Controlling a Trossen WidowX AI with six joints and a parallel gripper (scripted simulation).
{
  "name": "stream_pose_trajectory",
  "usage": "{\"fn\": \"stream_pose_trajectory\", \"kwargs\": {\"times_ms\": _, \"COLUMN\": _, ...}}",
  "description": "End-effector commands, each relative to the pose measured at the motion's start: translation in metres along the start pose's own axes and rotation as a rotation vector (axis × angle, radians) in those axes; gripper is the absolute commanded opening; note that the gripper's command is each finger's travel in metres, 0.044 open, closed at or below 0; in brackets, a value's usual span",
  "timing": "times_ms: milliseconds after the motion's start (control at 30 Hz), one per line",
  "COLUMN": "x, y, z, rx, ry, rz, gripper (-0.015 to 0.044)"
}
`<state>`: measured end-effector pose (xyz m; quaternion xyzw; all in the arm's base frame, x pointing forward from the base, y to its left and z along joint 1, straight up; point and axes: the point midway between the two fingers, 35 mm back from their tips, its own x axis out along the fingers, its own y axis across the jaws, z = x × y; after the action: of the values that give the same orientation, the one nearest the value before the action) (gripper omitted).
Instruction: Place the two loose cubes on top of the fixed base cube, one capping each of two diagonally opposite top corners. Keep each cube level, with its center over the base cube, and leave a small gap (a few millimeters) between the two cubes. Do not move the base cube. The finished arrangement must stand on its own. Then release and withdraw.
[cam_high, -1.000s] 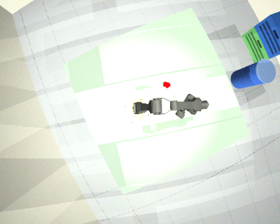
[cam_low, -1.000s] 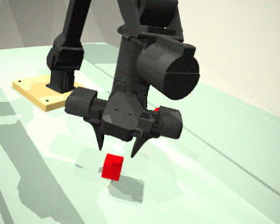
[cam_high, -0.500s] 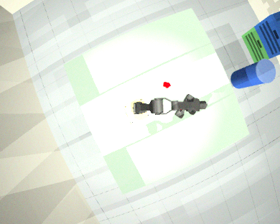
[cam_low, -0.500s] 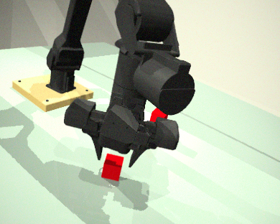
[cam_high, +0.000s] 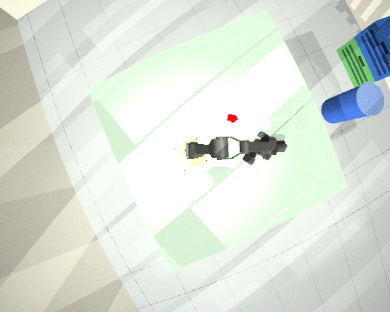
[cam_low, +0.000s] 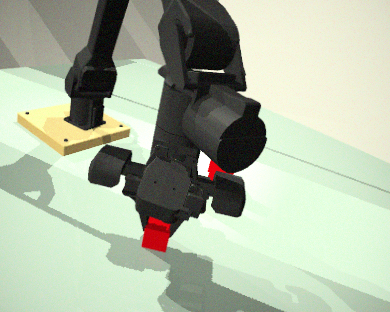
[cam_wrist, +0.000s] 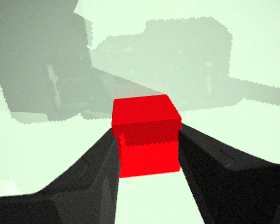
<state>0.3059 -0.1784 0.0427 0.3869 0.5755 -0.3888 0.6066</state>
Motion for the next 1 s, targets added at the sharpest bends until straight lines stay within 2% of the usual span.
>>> {"fn": "stream_pose_trajectory", "kwargs": {"times_ms": 0, "x": 0.0, "y": 0.0, "z": -0.001, "rx": -0.004, "ry": 0.007, "rz": 0.0, "gripper": 0.0105}}
{"fn": "stream_pose_trajectory", "kwargs": {"times_ms": 967, "x": -0.09, "y": 0.002, "z": 0.001, "rx": -0.004, "ry": 0.007, "rz": 0.001, "gripper": 0.0105}}
